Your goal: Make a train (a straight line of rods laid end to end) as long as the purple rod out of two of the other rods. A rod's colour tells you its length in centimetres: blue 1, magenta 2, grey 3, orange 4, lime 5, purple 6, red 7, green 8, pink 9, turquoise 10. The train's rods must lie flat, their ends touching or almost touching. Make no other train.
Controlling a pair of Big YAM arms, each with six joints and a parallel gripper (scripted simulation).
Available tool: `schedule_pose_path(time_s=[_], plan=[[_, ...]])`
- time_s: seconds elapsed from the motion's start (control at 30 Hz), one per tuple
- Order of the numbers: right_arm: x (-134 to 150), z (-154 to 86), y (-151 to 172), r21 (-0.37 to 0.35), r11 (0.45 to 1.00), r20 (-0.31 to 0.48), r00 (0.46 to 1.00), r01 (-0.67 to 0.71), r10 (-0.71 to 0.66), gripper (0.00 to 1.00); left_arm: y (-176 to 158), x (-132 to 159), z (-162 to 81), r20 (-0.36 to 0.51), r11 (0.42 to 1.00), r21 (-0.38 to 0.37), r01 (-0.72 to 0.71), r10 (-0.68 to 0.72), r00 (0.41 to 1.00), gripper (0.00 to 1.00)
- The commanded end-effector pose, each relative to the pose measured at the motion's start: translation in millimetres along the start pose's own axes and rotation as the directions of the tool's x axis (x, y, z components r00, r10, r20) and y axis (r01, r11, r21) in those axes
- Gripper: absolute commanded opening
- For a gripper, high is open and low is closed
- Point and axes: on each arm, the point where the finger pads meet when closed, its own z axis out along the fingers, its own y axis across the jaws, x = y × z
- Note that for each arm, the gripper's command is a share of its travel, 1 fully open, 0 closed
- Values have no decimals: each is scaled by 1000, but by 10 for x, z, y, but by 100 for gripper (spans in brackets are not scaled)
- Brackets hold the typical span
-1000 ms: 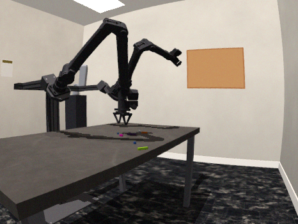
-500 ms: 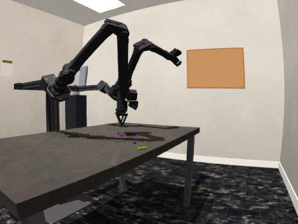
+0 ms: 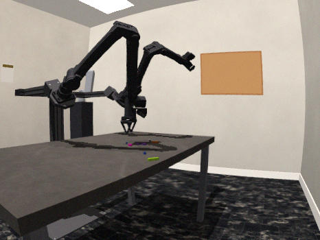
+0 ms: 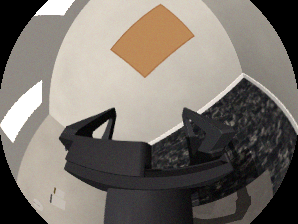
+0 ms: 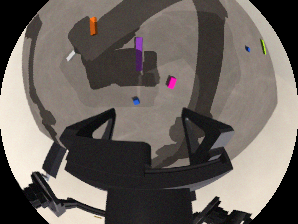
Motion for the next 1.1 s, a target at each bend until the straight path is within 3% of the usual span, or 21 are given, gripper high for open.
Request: schedule_pose_path(time_s=[0.0,0.4,0.47,0.97,1.03,1.07], plan=[[-30,8,84,4,986,7,986,-167,167,100,37,-80,-59,23,1000,-5,6,-6,1000,100],[64,-25,195,-5,880,9,880,-474,474,100,37,-80,-59,23,1000,-5,6,-6,1000,100],[64,-25,195,-5,880,9,880,-474,474,100,37,-80,-59,23,1000,-5,6,-6,1000,100],[174,-22,285,-9,592,7,592,-806,806,100,37,-80,-59,23,1000,-5,6,-6,1000,100],[174,-22,285,-9,592,7,592,-806,806,100,37,-80,-59,23,1000,-5,6,-6,1000,100],[165,49,210,8,544,13,544,-839,839,100,37,-80,-59,23,1000,-5,6,-6,1000,100]])
